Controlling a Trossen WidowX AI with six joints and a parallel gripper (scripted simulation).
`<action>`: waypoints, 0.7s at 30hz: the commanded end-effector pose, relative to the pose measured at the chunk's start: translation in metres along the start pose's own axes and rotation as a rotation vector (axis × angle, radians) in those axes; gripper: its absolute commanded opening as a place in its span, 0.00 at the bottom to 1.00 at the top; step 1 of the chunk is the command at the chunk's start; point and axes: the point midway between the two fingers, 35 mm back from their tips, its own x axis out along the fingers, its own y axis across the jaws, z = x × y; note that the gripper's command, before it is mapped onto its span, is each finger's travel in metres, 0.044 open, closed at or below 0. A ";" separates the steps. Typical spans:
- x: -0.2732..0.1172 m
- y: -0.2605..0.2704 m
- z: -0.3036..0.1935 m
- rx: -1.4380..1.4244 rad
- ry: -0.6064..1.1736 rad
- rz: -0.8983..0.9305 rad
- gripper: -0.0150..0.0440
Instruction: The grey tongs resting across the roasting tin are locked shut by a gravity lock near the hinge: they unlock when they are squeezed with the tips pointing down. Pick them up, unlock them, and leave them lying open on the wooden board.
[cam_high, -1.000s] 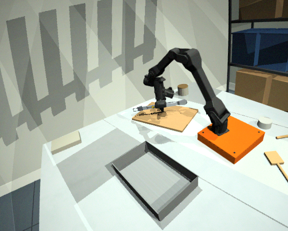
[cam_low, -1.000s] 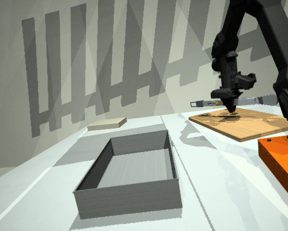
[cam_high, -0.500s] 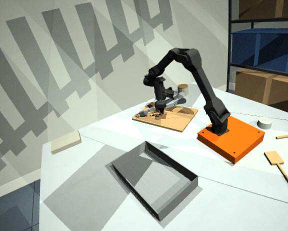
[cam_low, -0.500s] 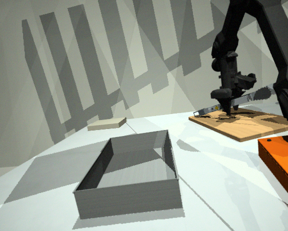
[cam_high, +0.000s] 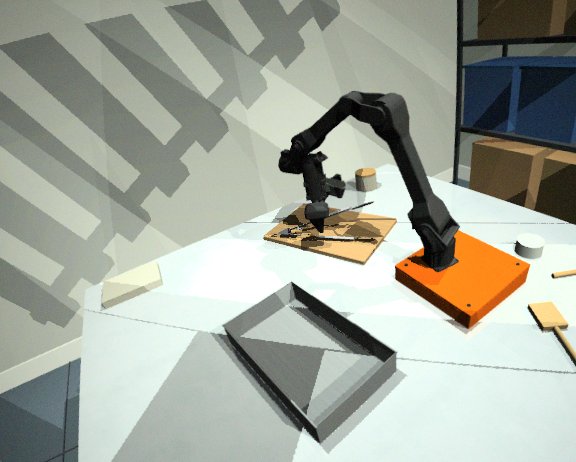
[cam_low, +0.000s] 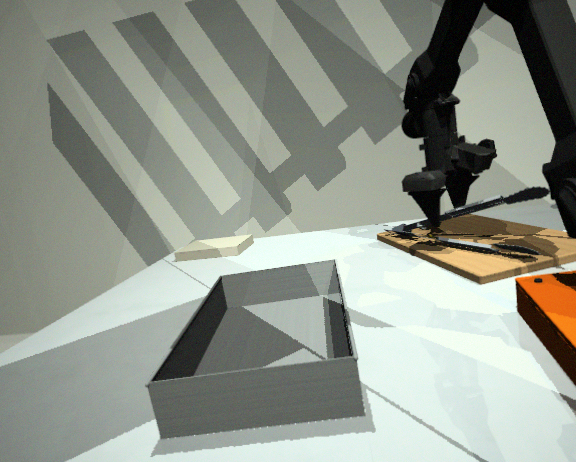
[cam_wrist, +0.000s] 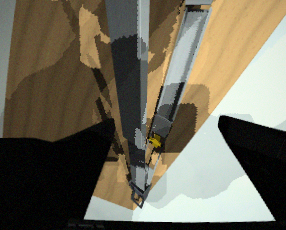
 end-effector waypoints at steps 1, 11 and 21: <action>-0.020 -0.040 -0.004 -0.006 0.012 0.001 1.00; -0.050 -0.104 0.006 0.001 0.016 -0.005 1.00; -0.094 -0.102 0.007 -0.015 0.024 -0.001 1.00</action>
